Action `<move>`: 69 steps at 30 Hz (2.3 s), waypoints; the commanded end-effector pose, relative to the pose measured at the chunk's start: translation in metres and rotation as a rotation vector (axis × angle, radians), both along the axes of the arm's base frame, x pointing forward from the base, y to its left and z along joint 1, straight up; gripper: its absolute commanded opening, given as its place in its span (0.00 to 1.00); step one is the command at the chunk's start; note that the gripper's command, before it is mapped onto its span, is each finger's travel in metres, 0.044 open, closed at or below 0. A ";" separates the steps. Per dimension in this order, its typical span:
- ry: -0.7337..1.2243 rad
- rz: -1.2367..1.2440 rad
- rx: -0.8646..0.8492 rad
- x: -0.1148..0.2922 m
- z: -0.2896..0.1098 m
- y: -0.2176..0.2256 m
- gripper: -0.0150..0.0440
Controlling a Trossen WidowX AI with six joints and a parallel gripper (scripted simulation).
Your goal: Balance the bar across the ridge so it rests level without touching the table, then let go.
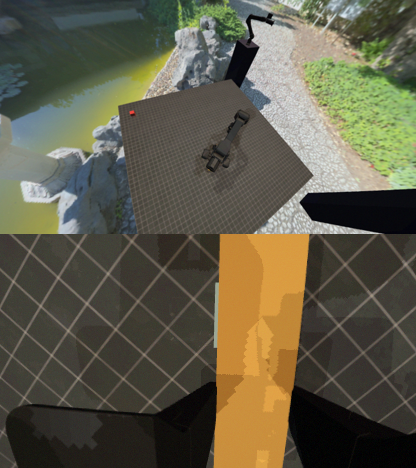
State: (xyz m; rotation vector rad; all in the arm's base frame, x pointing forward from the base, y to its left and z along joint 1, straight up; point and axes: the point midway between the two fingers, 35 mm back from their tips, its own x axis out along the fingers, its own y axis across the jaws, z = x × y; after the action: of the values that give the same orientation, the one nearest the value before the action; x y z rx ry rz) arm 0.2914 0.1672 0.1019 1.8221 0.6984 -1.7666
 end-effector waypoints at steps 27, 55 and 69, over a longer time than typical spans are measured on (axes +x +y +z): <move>-0.001 -0.006 -0.002 0.000 -0.003 0.000 0.25; -0.001 -0.006 -0.002 0.000 -0.005 0.000 0.25; -0.001 -0.006 -0.002 0.000 -0.006 0.000 0.25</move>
State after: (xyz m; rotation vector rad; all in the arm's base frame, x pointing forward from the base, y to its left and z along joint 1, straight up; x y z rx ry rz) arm 0.2914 0.1671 0.0978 1.8243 0.6976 -1.7644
